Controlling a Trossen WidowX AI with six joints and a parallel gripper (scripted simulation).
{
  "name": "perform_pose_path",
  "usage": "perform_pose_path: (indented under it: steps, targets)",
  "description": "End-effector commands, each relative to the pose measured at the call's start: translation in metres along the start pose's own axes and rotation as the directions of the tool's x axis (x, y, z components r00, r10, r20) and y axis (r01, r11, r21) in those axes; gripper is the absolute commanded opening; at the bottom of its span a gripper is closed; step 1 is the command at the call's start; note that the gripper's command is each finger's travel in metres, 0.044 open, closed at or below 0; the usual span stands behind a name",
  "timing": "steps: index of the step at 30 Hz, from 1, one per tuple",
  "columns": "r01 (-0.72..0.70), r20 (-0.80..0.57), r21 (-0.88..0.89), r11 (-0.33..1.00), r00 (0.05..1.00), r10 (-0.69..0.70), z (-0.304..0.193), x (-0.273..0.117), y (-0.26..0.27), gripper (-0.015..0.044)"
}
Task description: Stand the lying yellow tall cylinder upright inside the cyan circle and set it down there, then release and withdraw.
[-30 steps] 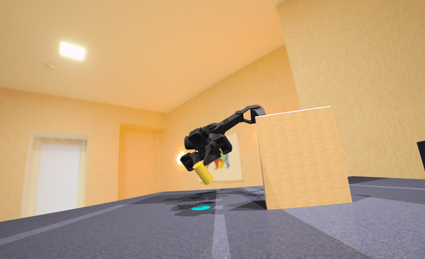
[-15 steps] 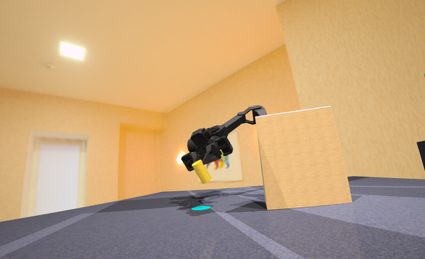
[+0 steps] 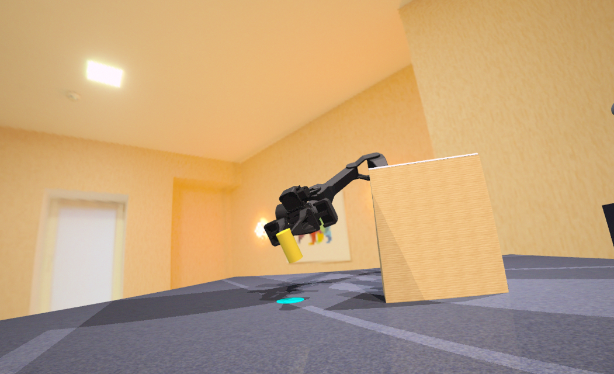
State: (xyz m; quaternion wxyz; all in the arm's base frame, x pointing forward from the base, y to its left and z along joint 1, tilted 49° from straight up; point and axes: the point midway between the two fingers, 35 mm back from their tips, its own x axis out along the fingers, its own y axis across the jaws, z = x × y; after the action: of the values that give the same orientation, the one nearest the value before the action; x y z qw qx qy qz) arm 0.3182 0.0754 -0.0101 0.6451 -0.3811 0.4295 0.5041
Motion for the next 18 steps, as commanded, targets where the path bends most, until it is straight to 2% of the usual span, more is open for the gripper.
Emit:
perform_pose_path:
  steps: [1,18]
  targets:
    - [0.012,0.036,-0.013,1.0,0.999,-0.012,-0.0002,-0.0026,-0.0003,0.0105]
    - [0.068,0.15,-0.06,0.996,0.987,-0.059,0.0014,-0.0118,-0.0023,0.0105]
